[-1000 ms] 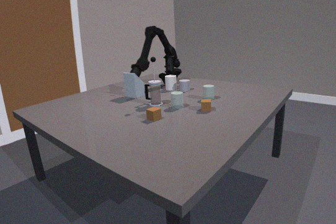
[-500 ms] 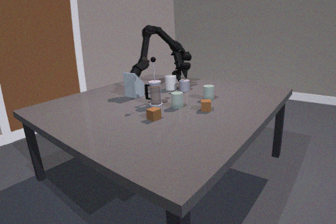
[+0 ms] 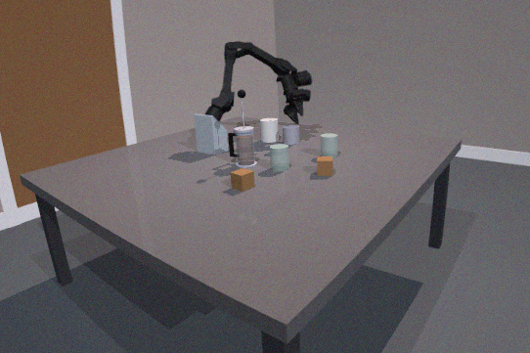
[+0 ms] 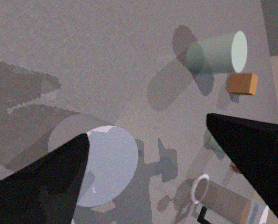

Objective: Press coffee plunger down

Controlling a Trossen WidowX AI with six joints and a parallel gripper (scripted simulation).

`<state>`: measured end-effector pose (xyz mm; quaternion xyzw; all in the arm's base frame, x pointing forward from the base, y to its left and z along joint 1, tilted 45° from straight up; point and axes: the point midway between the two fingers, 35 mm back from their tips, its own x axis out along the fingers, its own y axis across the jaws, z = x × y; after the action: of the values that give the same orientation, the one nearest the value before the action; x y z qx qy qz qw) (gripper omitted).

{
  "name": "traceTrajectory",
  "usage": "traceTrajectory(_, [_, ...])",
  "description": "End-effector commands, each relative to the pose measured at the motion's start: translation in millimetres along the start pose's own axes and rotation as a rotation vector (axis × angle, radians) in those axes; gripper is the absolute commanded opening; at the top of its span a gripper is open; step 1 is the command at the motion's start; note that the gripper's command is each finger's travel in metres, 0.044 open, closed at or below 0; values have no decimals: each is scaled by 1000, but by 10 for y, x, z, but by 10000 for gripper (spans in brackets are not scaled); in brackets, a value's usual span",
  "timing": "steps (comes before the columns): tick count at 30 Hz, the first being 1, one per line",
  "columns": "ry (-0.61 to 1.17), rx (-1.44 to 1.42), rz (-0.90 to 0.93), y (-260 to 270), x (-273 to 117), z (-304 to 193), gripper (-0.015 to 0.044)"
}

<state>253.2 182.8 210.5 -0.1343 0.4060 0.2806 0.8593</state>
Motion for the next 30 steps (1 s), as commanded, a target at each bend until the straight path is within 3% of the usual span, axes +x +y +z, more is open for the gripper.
traceTrajectory(1, [52,102,-18,-456,118,-165,440])
traceTrajectory(16, [64,583,-43,-1897,-47,-1086,440])
traceTrajectory(30, [-223,1020,-100,-2656,-698,-2168,440])
